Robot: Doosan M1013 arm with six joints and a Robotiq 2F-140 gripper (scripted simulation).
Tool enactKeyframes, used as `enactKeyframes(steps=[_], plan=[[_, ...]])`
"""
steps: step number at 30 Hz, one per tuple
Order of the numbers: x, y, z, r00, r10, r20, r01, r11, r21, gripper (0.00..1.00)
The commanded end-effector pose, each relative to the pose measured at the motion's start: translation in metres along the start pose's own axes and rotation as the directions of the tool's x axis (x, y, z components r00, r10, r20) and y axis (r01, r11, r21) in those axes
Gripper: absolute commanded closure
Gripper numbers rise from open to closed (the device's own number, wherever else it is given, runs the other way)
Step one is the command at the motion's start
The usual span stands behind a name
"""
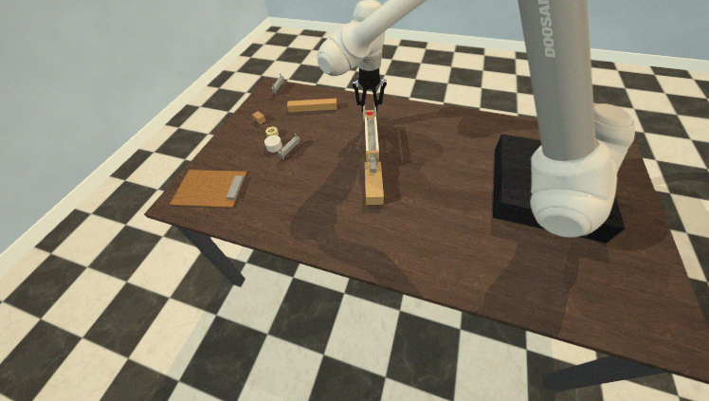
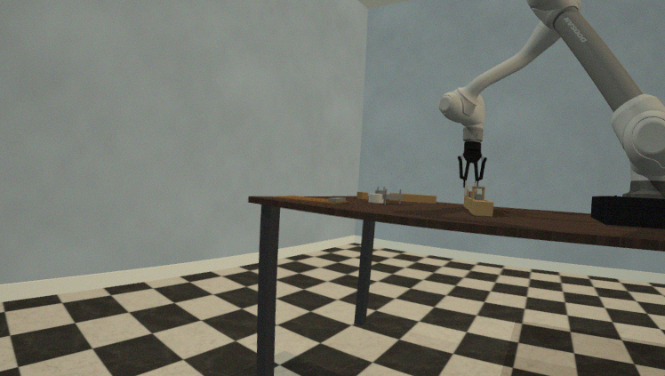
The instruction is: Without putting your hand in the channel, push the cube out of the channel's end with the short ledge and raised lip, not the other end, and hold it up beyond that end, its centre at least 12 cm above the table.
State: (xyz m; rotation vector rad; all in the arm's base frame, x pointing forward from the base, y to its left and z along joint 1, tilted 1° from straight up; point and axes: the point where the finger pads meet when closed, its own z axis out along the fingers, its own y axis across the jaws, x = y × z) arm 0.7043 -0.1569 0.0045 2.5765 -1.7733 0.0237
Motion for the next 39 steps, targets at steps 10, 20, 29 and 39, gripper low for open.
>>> enactKeyframes(steps=[10, 20, 29, 39], plan=[[0.0, 0.0, -0.0001, 1.0, 0.0, 0.0, 0.0, 1.0, 0.0, 0.75], [0.0, 0.0, -0.0001, 1.0, 0.0, 0.0, 0.0, 1.0, 0.0, 0.75], [0.0, 0.0, -0.0001, 1.0, 0.0, 0.0, 0.0, 1.0, 0.0, 1.0], [0.0, 0.0, -0.0001, 1.0, 0.0, 0.0, 0.0, 1.0, 0.0, 1.0]])
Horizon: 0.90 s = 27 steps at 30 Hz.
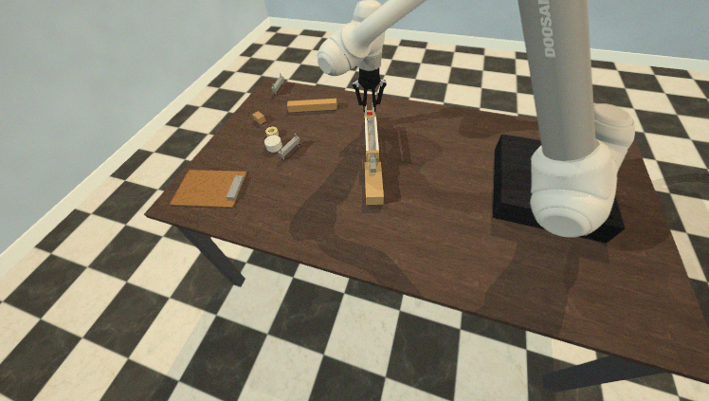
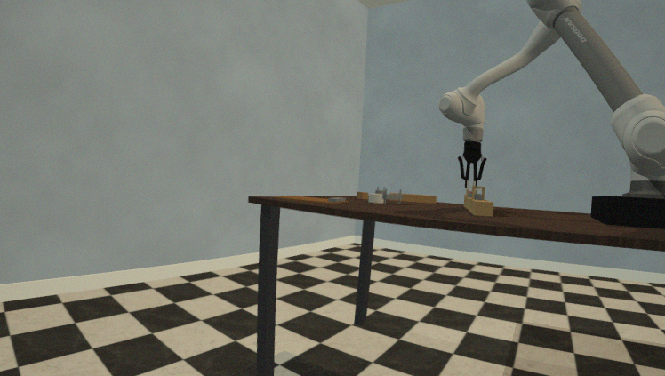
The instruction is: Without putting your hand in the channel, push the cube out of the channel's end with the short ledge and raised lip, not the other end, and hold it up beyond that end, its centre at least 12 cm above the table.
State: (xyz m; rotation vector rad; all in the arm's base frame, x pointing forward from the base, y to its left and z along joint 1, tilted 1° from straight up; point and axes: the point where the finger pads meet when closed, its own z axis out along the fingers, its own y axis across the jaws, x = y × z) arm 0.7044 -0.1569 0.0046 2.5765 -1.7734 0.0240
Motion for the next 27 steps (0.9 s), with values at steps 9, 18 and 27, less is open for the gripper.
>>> enactKeyframes(steps=[9, 18, 27], plan=[[-0.0001, 0.0, -0.0001, 1.0, 0.0, 0.0, 0.0, 1.0, 0.0, 1.0], [-0.0001, 0.0, -0.0001, 1.0, 0.0, 0.0, 0.0, 1.0, 0.0, 1.0], [-0.0001, 0.0001, -0.0038, 1.0, 0.0, 0.0, 0.0, 1.0, 0.0, 1.0]])
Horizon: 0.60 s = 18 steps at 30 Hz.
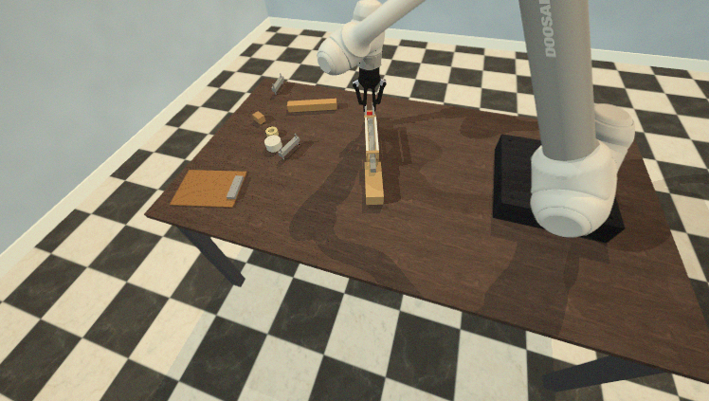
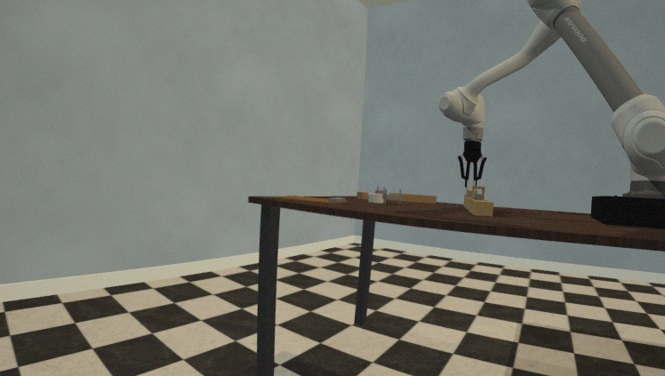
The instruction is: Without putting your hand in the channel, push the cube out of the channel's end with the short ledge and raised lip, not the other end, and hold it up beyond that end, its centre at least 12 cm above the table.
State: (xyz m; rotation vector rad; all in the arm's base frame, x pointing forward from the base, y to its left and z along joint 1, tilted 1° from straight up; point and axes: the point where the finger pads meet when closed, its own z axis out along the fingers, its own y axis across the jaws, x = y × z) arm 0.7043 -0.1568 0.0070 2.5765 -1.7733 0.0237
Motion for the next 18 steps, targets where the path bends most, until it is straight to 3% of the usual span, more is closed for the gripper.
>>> enactKeyframes(steps=[1, 12, 18], plan=[[0.0, 0.0, -0.004, 1.0, 0.0, 0.0, 0.0, 1.0, 0.0, 1.0], [0.0, 0.0, -0.071, 1.0, 0.0, 0.0, 0.0, 1.0, 0.0, 1.0], [0.0, 0.0, -0.079, 1.0, 0.0, 0.0, 0.0, 1.0, 0.0, 1.0]])
